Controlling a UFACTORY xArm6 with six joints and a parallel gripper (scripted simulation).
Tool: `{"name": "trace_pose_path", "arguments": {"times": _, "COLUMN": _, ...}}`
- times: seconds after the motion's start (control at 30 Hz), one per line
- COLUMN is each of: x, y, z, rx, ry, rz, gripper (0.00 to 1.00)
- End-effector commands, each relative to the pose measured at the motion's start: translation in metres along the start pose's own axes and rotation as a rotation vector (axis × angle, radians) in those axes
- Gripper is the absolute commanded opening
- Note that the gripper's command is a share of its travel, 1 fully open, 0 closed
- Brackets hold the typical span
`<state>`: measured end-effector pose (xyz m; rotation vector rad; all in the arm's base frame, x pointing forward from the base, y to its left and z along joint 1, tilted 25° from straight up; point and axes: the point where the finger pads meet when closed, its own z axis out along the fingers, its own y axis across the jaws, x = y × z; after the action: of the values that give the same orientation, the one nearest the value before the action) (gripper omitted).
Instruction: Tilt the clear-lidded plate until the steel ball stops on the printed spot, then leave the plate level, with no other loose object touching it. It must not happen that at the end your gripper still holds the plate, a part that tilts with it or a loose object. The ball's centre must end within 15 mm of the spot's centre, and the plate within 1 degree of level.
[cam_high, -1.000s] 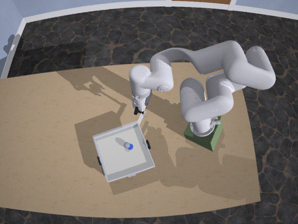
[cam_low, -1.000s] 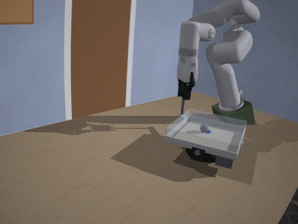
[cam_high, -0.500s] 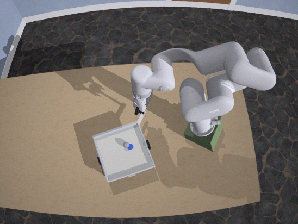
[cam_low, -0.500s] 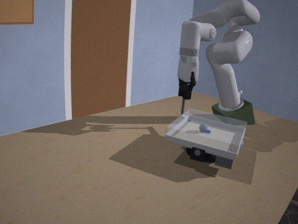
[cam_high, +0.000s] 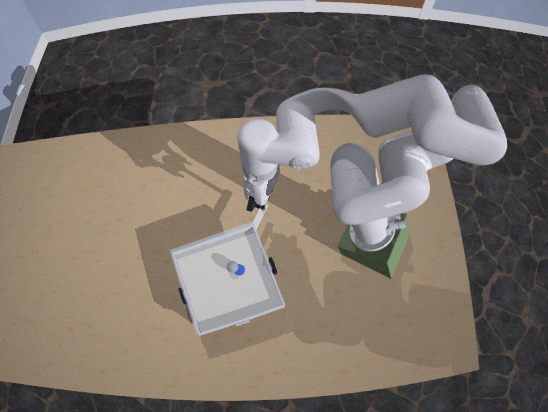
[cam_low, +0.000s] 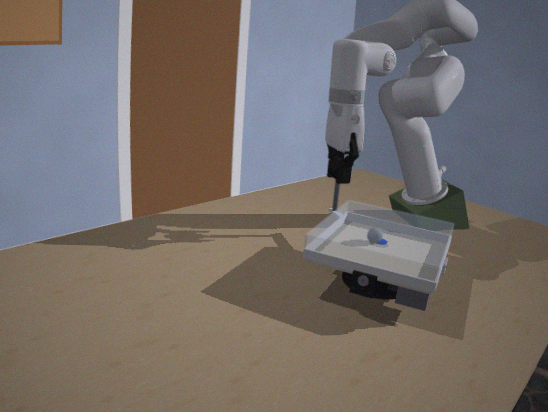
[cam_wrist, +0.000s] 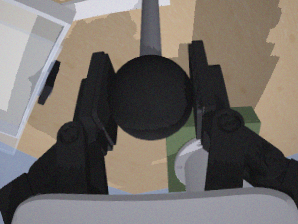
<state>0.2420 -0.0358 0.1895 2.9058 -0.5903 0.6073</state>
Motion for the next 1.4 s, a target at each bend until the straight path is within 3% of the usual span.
{"name": "trace_pose_path", "arguments": {"times": 0.0, "x": 0.0041, "y": -0.0011, "z": -0.0026, "rx": 0.005, "ry": 0.01, "rz": 0.002, "gripper": 0.0}}
{"name": "trace_pose_path", "arguments": {"times": 1.37, "x": 0.0007, "y": -0.0009, "z": -0.0022, "rx": 0.005, "ry": 0.01, "rz": 0.002, "gripper": 0.0}}
